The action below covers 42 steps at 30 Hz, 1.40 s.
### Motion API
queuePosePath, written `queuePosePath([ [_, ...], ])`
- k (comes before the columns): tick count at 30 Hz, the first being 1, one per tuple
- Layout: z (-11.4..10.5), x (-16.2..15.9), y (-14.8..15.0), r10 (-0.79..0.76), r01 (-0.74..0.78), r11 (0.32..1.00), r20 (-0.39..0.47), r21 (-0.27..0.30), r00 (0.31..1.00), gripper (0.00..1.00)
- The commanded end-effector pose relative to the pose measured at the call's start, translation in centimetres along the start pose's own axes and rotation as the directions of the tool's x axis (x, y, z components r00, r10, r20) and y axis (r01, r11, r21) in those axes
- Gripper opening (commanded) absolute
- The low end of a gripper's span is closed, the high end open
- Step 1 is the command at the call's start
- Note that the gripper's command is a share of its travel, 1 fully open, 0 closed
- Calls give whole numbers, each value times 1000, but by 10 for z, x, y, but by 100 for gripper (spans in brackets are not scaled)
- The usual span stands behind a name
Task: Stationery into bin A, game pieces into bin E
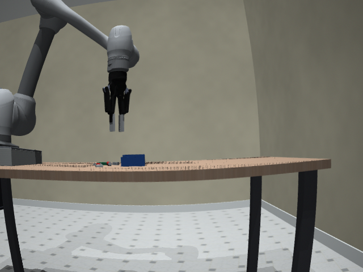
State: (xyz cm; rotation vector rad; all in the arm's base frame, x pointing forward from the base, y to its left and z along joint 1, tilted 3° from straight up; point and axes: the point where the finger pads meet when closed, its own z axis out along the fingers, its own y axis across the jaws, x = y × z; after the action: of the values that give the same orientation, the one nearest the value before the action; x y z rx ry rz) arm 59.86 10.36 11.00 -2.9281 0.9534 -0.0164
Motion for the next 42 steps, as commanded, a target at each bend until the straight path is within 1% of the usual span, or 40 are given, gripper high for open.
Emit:
queuePosePath([
  [1,12,12,26,156,-156,988,-4,0,988,25],
  [5,26,23,55,283,-283,959,-4,2,959,25],
  [10,43,37,90,431,-431,902,-10,3,902,25],
  [13,53,45,111,431,-431,902,-10,3,902,25],
  [15,53,45,111,431,-431,902,-10,3,902,25],
  [17,58,51,124,431,-431,902,-10,3,902,25],
  [22,58,53,128,431,-431,902,-10,3,902,25],
  [42,58,50,123,431,-431,902,-10,3,902,25],
])
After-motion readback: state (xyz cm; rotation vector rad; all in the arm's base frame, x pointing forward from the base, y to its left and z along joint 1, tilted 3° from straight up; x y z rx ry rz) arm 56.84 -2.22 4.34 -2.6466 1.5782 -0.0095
